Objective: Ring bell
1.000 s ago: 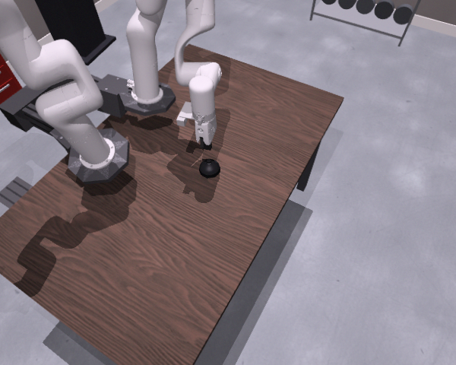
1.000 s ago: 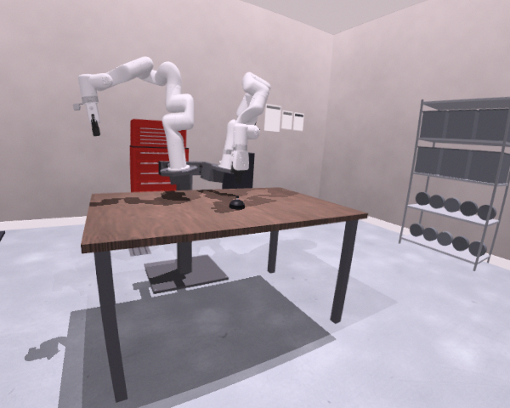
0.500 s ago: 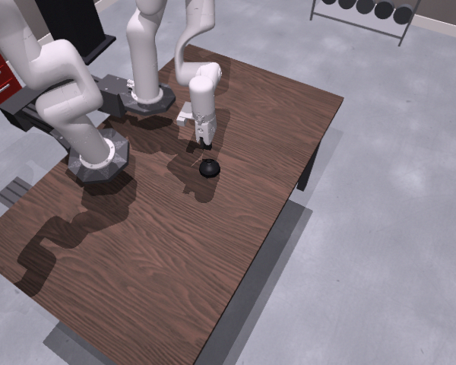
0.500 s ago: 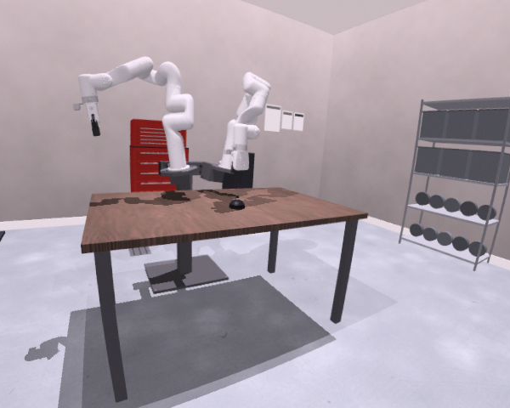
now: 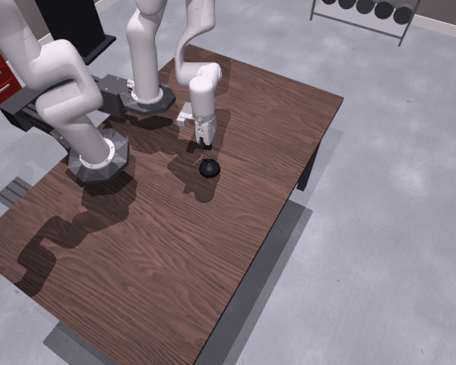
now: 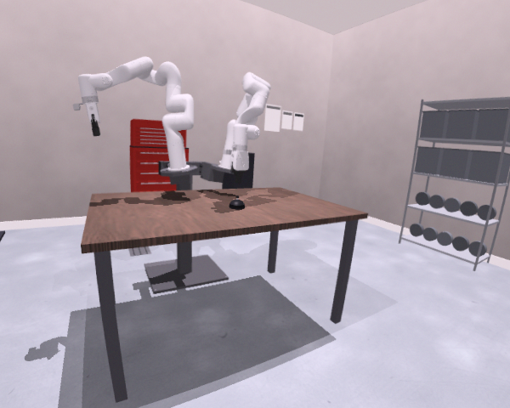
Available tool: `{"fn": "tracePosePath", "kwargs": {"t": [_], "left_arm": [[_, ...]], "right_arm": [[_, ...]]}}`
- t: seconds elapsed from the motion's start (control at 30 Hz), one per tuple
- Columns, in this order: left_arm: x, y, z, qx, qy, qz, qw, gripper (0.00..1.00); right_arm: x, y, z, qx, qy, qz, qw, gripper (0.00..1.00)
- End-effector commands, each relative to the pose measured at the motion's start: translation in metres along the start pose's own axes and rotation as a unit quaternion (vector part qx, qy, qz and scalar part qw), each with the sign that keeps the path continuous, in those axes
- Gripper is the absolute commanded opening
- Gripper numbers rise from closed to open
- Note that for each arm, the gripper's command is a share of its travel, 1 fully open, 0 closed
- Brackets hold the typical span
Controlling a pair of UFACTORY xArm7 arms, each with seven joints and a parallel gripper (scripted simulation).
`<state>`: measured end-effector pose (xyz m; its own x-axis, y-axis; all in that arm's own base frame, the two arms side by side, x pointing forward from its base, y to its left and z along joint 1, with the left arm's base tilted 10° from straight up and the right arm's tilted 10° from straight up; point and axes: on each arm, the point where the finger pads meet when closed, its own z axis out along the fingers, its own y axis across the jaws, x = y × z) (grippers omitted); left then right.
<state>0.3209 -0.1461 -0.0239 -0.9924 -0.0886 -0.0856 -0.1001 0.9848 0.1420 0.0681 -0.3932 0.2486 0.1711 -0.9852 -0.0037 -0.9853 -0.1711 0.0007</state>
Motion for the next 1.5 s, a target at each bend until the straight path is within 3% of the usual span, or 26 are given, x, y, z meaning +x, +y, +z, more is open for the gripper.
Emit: {"fn": "tracePosePath", "kwargs": {"t": [0.0,1.47], "left_arm": [[-0.001,-0.001,0.001,0.001,-0.001,0.000,1.000,0.00],[-0.002,-0.002,0.059,0.001,-0.001,0.000,1.000,0.00]], "right_arm": [[0.001,0.000,-0.001,0.000,0.002,0.000,1.000,1.00],[0.001,0.000,-0.001,0.000,0.002,0.000,1.000,1.00]]}}
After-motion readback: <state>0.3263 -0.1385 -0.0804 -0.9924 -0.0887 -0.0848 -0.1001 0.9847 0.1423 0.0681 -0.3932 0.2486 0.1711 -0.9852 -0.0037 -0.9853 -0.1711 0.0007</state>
